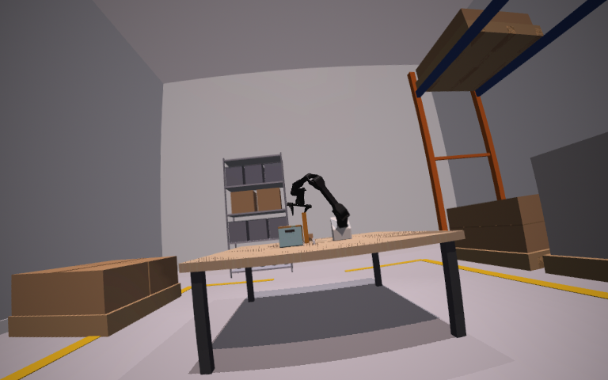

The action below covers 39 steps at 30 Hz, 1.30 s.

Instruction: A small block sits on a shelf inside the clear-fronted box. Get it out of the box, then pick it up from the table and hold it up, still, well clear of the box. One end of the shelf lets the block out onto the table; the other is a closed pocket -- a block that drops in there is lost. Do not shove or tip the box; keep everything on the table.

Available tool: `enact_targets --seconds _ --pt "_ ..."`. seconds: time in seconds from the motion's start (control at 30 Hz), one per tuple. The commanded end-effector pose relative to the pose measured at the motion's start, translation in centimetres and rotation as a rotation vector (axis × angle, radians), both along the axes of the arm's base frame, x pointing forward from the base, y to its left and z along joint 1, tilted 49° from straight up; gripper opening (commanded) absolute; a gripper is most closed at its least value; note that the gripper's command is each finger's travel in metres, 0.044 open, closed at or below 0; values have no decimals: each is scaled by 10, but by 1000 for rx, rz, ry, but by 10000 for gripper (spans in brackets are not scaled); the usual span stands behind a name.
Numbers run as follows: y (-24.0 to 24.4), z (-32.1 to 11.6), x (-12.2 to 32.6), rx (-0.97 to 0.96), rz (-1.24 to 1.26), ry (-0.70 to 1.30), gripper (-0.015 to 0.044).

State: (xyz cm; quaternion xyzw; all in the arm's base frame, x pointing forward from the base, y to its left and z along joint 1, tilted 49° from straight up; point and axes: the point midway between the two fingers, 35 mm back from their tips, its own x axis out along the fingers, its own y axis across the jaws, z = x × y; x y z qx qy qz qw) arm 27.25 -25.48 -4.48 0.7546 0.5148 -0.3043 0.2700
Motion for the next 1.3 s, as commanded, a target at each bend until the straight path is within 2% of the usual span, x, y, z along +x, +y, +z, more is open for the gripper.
enact_targets --seconds 0.0,1.27 --pt "48 -6 7 88 200 75 400" --pt "82 32 16 93 209 80 400"
